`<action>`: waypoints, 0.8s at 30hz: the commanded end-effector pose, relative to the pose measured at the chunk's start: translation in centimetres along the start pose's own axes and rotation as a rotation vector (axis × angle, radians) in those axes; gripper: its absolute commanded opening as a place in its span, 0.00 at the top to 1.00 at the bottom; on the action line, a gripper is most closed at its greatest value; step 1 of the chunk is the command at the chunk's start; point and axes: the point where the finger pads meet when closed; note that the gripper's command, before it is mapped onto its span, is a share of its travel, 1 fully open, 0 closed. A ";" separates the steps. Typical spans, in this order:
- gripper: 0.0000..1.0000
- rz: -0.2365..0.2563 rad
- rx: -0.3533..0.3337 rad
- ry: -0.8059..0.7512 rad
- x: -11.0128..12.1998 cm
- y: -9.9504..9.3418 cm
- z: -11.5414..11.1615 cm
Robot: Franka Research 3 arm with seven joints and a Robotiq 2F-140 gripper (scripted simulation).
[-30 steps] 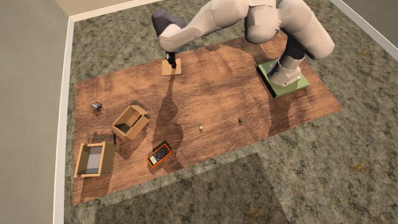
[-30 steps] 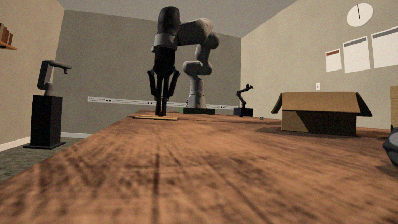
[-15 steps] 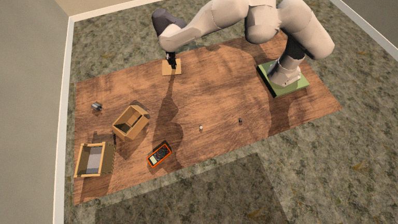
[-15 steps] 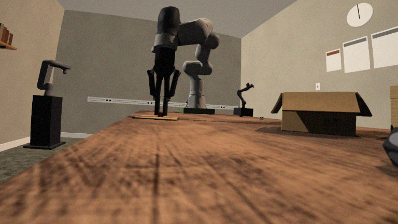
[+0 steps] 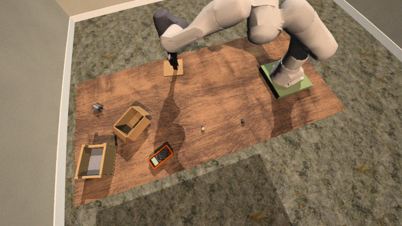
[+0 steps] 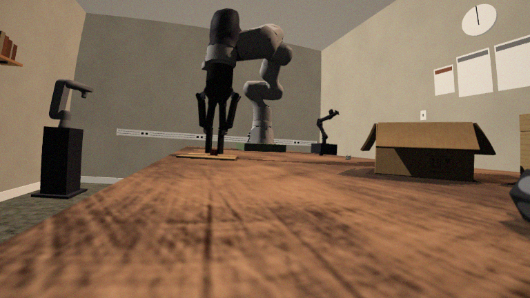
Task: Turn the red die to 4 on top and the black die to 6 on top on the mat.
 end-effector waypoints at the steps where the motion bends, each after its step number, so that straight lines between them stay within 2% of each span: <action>1: 0.73 -0.002 0.000 -0.005 0.1 -0.1 0.0; 7: 0.73 -0.002 0.000 -0.005 0.1 -1.9 0.0; 9: 0.73 -0.002 0.000 -0.005 0.1 -1.9 0.0; 19: 0.73 -0.002 0.000 -0.005 0.1 -7.1 0.0; 24: 0.73 -0.002 0.000 -0.005 0.1 -8.6 0.0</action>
Point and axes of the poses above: the point where the finger pads meet when closed, its own y axis out along the fingers, its own x axis across the jaws, z = x × y, and after that the axes turned 12 degrees about -y, right-handed
